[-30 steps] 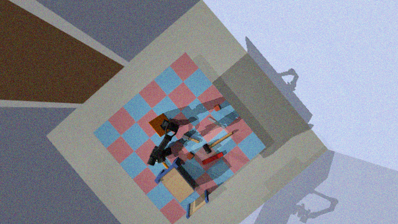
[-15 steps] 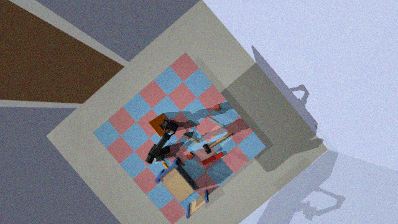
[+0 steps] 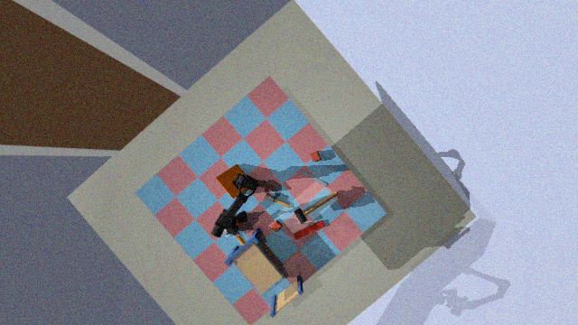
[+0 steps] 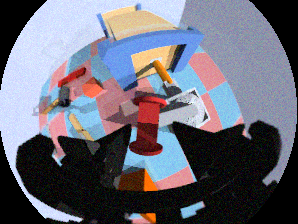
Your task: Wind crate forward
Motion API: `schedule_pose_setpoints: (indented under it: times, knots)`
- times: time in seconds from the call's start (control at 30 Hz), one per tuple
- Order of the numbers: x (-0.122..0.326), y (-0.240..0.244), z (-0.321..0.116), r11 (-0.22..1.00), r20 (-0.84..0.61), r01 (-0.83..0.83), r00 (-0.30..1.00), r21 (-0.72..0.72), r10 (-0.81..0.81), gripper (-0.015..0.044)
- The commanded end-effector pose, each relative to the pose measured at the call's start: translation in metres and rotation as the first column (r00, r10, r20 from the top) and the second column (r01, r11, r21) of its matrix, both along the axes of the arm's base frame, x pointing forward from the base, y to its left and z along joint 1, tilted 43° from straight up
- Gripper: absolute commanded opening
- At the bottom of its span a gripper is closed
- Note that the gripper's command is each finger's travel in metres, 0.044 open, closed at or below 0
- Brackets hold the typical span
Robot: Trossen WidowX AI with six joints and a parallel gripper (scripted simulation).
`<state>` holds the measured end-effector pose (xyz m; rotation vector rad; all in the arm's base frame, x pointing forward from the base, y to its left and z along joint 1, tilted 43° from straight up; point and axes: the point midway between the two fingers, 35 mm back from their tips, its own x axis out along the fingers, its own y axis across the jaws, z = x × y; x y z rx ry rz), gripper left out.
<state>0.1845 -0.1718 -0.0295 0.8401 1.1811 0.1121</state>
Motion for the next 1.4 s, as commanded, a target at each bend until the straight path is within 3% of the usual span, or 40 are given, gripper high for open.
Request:
schedule_pose_setpoints:
  times: [0.0, 0.07, 0.23, 0.43, 0.63, 0.9, 1.03, 1.37]
  knots:
    - [-0.001, 0.0, 0.0, 1.0, -0.004, -0.001, 1.0, -0.001, 0.001, 0.0394]
    - [-0.001, 0.0, 0.0, 1.0, -0.004, -0.001, 1.0, -0.001, 0.001, 0.044]
    - [0.0, -0.008, 0.008, 1.0, -0.004, -0.001, 1.0, -0.001, 0.001, 0.044]
    - [0.0, -0.041, 0.047, 1.0, -0.001, 0.0, 1.0, -0.001, 0.0, 0.044]
    - [-0.002, -0.043, 0.051, 1.0, -0.001, 0.0, 1.0, -0.001, 0.0, 0.044]
    - [-0.032, -0.057, 0.101, 1.0, -0.004, 0.0, 1.0, 0.001, 0.0, 0.044]
    - [-0.027, -0.061, 0.092, 1.0, -0.011, 0.006, 1.0, 0.007, -0.006, 0.044]
    - [-0.005, -0.128, 0.048, 0.994, -0.14, -0.091, 0.985, 0.061, 0.098, 0.044]
